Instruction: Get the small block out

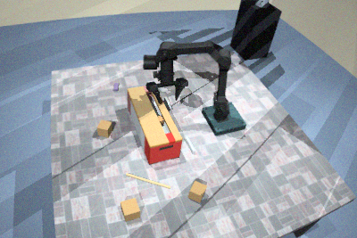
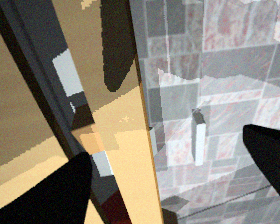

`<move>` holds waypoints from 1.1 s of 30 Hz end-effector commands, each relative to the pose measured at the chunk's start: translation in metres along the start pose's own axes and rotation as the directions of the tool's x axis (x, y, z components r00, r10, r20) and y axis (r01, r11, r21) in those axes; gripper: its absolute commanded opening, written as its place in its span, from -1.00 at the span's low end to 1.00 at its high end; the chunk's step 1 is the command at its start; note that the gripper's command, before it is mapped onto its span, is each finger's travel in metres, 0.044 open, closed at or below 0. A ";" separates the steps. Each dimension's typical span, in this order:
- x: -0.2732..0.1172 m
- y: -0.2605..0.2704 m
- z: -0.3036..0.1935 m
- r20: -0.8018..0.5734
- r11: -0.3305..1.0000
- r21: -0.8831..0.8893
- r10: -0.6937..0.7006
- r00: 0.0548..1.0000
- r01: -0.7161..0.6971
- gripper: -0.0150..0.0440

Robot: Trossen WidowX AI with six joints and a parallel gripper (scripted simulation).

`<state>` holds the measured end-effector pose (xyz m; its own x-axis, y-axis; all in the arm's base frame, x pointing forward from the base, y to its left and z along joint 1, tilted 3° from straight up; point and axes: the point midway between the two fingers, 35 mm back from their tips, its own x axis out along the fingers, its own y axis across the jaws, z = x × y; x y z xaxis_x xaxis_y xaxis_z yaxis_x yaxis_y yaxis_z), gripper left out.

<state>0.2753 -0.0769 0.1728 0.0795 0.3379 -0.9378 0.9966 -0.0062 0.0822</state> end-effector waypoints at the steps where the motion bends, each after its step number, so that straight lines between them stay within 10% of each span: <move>1: 0.002 -0.002 -0.002 -0.012 1.000 0.007 -0.011 1.000 0.012 0.86; 33: 0.049 0.003 0.014 -0.012 1.000 0.007 -0.011 1.000 0.011 0.86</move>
<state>0.2811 -0.0743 0.1269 0.0660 0.3458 -0.9360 0.9976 -0.0049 0.0685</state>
